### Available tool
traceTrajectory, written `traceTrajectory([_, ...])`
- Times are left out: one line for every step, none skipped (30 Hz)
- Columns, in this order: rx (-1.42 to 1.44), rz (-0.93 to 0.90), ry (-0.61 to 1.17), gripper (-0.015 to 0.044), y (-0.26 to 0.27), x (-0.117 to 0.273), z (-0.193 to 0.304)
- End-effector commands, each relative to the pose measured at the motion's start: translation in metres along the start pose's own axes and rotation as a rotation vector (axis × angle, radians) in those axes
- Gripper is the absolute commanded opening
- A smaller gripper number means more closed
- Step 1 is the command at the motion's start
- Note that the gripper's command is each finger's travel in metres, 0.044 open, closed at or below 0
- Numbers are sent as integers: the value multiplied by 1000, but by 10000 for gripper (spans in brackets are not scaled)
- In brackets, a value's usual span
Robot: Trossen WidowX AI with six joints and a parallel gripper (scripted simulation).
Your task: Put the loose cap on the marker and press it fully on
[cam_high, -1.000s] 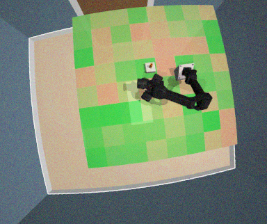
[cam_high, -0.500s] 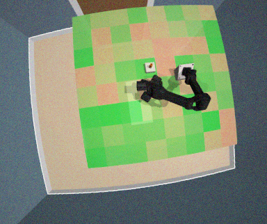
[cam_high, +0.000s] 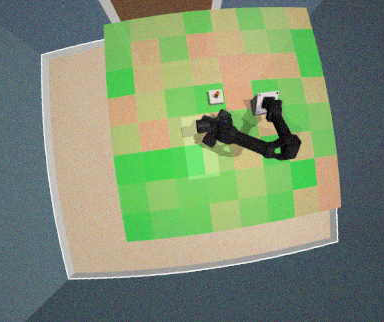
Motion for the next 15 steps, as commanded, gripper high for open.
traceTrajectory([-10, 1, 9, 248, -2, -6, 1])
traceTrajectory([-10, 1, 9, 248, -2, -6, 1])
traceTrajectory([-10, 1, 9, 221, -2, -6, 1])
traceTrajectory([-10, 1, 9, 195, -2, -6, 1])
traceTrajectory([-10, 1, 9, 169, -2, -6, 1])
traceTrajectory([-10, 1, 9, 162, -2, -6, 1])
traceTrajectory([-10, 1, 9, 156, -2, -6, 1])
traceTrajectory([-10, 1, 9, 149, -2, -6, 1])
traceTrajectory([-10, 1, 9, 142, -2, -6, 1])
traceTrajectory([-10, 1, 9, 136, -2, -6, 1])
traceTrajectory([-10, 1, 9, 129, -2, -6, 1])
traceTrajectory([-10, 1, 9, 122, -2, -6, 1])
traceTrajectory([-10, 1, 9, 116, -2, -6, 1])
traceTrajectory([-10, 1, 9, 109, -2, -6, 1])
traceTrajectory([-10, 1, 9, 102, -2, -6, 1])
Point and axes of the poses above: the point midway between the two fingers, 35 mm back from their tips, its own x axis back along the fingers, its own y axis across the jaws, z = x × y, the point moved 3 cm from there along x, back along the fingers, and after that the axes turned 9 degrees about x, right-handed, at the moved point
